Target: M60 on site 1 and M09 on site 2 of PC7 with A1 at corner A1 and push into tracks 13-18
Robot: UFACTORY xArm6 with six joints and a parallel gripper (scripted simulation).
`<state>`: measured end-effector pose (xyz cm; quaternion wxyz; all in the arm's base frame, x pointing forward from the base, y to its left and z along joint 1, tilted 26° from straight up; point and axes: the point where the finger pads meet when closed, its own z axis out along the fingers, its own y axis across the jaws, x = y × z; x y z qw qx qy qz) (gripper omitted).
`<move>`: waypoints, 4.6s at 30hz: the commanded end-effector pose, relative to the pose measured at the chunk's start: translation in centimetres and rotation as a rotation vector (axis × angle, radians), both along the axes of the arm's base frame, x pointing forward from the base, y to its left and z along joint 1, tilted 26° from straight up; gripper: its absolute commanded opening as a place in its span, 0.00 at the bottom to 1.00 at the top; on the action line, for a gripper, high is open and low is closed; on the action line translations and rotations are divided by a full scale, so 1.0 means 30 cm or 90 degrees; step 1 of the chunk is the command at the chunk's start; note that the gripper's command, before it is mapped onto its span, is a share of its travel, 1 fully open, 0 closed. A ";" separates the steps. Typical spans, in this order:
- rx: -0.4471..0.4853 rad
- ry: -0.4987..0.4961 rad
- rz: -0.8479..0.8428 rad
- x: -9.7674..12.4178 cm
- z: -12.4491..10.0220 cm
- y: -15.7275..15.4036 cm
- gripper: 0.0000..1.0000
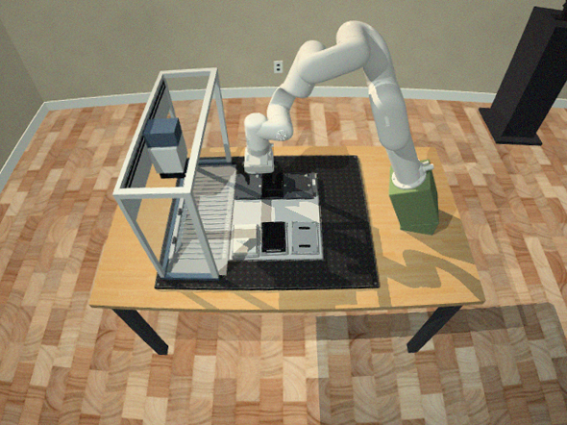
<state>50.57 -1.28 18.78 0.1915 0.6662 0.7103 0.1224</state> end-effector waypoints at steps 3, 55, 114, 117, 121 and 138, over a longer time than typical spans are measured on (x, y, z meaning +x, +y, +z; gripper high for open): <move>-0.002 -0.002 -0.001 0.035 0.003 0.084 1.00; -0.001 -0.002 -0.001 0.219 -0.027 0.558 1.00; -0.001 -0.002 -0.001 0.345 -0.287 0.533 1.00; -0.001 -0.002 -0.001 0.345 -0.287 0.533 1.00; -0.001 -0.002 -0.001 0.345 -0.287 0.533 1.00; -0.001 -0.002 -0.001 0.356 -0.309 0.531 1.00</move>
